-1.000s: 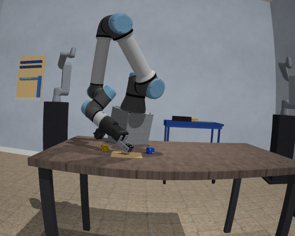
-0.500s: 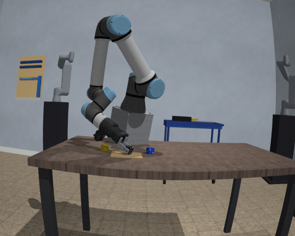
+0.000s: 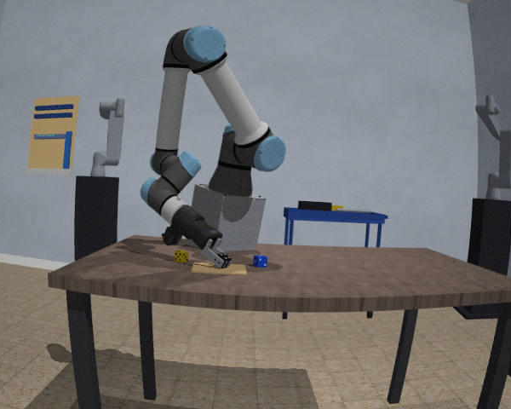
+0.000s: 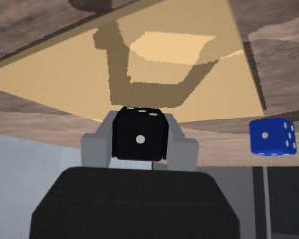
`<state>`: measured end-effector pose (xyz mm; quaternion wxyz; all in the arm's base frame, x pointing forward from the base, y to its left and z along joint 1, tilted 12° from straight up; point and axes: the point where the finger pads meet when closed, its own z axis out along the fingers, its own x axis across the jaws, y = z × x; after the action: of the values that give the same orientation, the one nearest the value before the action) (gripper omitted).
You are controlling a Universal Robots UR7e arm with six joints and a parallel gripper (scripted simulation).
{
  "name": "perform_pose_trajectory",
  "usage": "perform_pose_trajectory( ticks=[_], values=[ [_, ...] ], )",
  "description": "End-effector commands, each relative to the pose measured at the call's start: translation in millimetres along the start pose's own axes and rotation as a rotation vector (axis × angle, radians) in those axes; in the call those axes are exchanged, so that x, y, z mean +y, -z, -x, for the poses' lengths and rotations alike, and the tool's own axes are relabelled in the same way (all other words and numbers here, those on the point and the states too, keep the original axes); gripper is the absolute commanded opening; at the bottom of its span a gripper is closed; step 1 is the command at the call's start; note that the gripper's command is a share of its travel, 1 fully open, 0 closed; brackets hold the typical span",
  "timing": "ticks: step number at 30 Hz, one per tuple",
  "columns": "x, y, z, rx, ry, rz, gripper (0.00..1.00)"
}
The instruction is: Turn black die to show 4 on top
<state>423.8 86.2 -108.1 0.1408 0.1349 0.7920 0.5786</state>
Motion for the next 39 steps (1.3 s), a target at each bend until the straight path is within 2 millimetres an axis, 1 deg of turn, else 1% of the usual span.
perform_pose_trajectory(
  ticks=[1,26,27,31,32,34,35,37,38,39],
  values=[
    [-0.5,0.0,1.7,0.000,0.004,-0.001,0.57],
    [-0.5,0.0,1.7,0.000,0.004,-0.001,0.57],
    [-0.5,0.0,1.7,0.000,0.004,-0.001,0.63],
    [-0.5,0.0,1.7,0.000,0.004,-0.001,0.63],
    [-0.5,0.0,1.7,0.000,0.004,-0.001,0.69],
    [-0.5,0.0,1.7,0.000,0.004,-0.001,0.69],
    [-0.5,0.0,1.7,0.000,0.004,-0.001,0.75],
    [-0.5,0.0,1.7,0.000,0.004,-0.001,0.75],
    [-0.5,0.0,1.7,0.000,0.004,-0.001,0.81],
    [-0.5,0.0,1.7,0.000,0.004,-0.001,0.81]
  ],
)
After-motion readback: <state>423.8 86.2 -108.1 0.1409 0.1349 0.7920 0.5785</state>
